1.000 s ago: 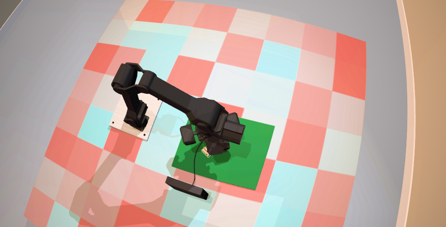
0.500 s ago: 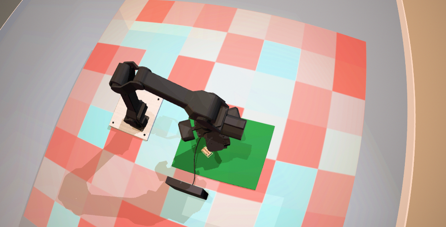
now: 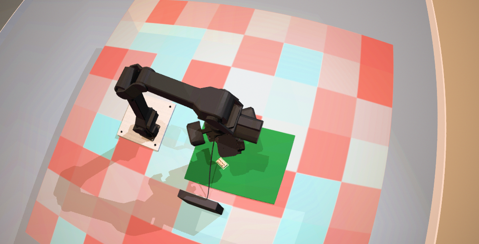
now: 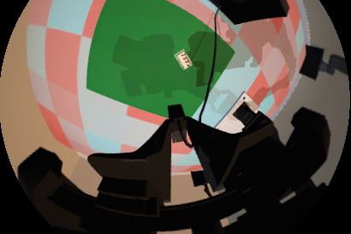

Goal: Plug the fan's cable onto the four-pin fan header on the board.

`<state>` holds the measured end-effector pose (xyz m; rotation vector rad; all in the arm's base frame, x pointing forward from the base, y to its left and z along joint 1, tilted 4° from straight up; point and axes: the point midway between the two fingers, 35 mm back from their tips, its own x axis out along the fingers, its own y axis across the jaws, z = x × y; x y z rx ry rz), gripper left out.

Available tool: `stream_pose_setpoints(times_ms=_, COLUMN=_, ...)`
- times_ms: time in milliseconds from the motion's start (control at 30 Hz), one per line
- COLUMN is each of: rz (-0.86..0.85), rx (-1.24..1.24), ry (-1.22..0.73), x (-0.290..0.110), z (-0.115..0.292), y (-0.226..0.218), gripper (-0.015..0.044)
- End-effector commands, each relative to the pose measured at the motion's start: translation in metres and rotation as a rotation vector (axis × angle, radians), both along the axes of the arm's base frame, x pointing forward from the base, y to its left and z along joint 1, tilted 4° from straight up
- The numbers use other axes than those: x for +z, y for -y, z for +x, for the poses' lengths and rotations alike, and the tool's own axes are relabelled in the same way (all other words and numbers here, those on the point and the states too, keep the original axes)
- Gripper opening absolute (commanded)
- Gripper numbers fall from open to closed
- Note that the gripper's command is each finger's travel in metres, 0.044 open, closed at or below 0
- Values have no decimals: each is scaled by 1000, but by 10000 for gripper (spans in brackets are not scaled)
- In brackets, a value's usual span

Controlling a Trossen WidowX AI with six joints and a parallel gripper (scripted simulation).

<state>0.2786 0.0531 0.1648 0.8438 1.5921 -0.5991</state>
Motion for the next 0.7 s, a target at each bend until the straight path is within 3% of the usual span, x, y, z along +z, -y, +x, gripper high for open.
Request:
stream_pose_setpoints(times_ms=0, rz=5, rx=7, ry=10, x=9, z=-2, y=0, gripper=0)
stream_pose_setpoints(times_ms=667, rz=-133, rx=-4, ry=119, x=16, z=50, y=16, gripper=0)
